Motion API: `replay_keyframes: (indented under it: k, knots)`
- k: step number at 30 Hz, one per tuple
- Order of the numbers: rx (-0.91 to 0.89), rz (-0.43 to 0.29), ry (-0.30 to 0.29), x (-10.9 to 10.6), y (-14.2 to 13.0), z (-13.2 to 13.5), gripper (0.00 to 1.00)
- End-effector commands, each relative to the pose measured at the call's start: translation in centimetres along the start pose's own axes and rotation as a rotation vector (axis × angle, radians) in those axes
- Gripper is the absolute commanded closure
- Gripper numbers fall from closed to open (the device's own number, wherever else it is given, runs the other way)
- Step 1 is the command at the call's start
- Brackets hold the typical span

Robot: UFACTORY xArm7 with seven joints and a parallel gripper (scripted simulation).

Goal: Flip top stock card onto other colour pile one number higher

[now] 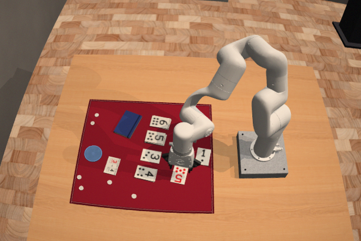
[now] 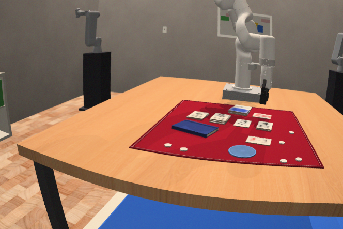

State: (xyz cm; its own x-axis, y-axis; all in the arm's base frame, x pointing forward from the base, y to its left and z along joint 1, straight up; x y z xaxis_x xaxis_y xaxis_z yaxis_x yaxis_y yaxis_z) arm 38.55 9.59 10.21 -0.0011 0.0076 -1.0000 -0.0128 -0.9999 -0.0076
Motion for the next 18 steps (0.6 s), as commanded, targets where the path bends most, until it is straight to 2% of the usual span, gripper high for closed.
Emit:
replay_keyframes:
  k: [1,18]
  knots:
    - [0.0,0.0,0.003,0.5,0.0,-0.1,0.13]
    - [0.0,0.0,0.003,3.7,0.0,-0.2,0.13]
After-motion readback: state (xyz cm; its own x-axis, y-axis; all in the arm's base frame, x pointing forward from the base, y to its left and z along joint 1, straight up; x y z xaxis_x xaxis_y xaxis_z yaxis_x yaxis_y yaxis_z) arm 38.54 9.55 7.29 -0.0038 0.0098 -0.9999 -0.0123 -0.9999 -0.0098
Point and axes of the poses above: the point where the finger pads meet when closed, its own x axis out along the fingers, its own z axis across the jaws, y = z × x, the point moved 7 cm from there along -x, back along the fingers, and after that the axes turned 13 degrees about -x, right-handed, at the moved point
